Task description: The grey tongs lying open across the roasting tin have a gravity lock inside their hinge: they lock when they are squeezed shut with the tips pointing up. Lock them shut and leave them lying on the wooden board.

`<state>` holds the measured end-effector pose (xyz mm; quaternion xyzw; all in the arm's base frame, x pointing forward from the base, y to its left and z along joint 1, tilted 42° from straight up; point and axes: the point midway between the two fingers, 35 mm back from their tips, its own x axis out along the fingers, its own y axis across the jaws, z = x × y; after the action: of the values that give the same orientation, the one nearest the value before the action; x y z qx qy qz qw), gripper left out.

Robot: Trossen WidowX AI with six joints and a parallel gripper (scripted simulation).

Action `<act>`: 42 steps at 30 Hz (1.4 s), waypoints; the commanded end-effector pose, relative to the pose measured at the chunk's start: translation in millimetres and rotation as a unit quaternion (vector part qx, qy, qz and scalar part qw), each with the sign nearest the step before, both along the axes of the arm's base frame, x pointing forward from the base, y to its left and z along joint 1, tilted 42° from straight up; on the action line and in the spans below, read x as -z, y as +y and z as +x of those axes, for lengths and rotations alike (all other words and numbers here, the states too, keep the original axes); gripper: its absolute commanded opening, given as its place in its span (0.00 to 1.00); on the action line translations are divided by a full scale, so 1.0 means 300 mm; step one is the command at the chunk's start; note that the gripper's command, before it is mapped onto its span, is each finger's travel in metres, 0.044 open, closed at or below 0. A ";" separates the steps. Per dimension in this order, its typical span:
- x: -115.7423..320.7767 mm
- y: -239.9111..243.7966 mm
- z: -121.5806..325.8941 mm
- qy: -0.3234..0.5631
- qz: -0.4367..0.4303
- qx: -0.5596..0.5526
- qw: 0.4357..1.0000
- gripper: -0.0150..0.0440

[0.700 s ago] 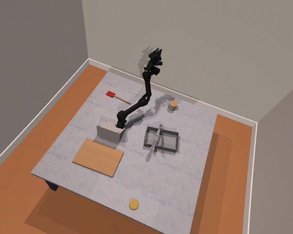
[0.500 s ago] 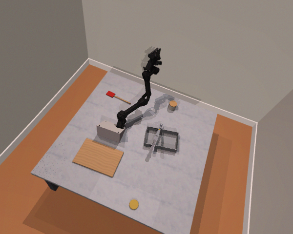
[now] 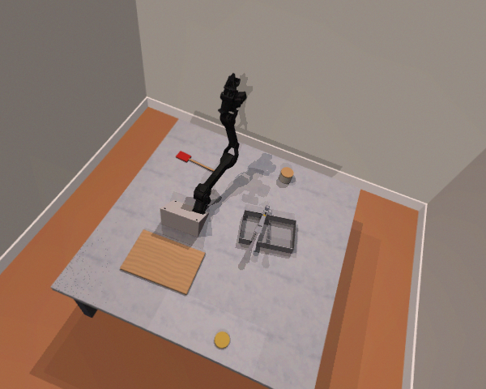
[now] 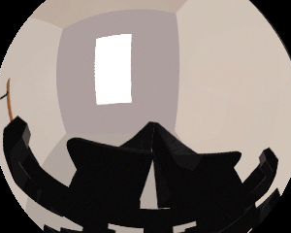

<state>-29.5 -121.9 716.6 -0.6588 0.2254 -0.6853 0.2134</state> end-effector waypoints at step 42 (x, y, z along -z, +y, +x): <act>1.175 -0.751 0.775 0.136 0.628 -0.380 0.665 0.00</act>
<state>174.1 -358.4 400.5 -0.4948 0.3508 -0.2188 0.7643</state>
